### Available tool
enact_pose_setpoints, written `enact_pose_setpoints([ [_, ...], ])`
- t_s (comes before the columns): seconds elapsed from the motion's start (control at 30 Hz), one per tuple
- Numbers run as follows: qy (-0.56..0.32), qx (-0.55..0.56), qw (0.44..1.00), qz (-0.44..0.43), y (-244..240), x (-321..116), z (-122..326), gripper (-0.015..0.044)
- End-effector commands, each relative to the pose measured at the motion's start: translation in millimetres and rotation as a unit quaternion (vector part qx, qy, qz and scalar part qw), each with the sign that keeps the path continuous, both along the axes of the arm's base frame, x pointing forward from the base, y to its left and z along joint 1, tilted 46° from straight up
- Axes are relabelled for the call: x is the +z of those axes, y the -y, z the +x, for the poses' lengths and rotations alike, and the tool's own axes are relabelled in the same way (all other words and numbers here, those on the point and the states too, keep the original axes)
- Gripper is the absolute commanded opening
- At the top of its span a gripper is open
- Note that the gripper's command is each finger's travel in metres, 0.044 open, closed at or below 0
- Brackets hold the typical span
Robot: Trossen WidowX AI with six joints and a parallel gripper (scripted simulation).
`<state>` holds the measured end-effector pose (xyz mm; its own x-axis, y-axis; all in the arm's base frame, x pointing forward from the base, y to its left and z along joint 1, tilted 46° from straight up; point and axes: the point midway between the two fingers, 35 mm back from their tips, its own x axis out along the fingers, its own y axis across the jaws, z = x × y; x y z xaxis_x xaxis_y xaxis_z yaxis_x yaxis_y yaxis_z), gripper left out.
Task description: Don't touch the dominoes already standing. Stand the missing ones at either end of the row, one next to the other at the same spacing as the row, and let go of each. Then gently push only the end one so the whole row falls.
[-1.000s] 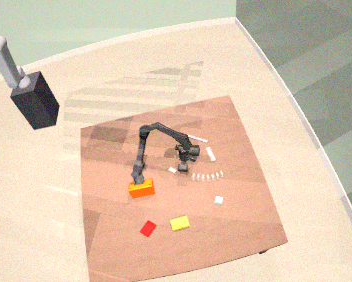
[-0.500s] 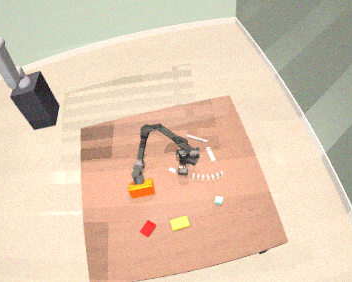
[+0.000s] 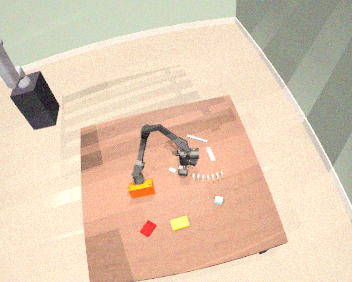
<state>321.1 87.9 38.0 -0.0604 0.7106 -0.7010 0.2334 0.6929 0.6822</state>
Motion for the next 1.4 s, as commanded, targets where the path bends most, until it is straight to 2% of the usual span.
enact_pose_setpoints([
  [0.0,-0.002,-0.003,1.0,0.002,-0.4,-0.2,0.2,0.023],
  [0.17,-0.002,-0.003,1.0,0.002,-0.4,-0.2,0.2,0.0107],
  [0.5,-0.002,-0.003,1.0,0.002,1.0,1.1,0.5,0.0107],
  [0.9,-0.003,-0.003,1.0,-0.001,84.5,83.5,14.9,0.0107],
  [1.13,0.013,0.011,1.0,-0.001,78.1,90.3,19.6,0.0107],
  [1.37,0.166,0.147,0.975,0.01,5.8,161.9,46.1,0.0107],
])
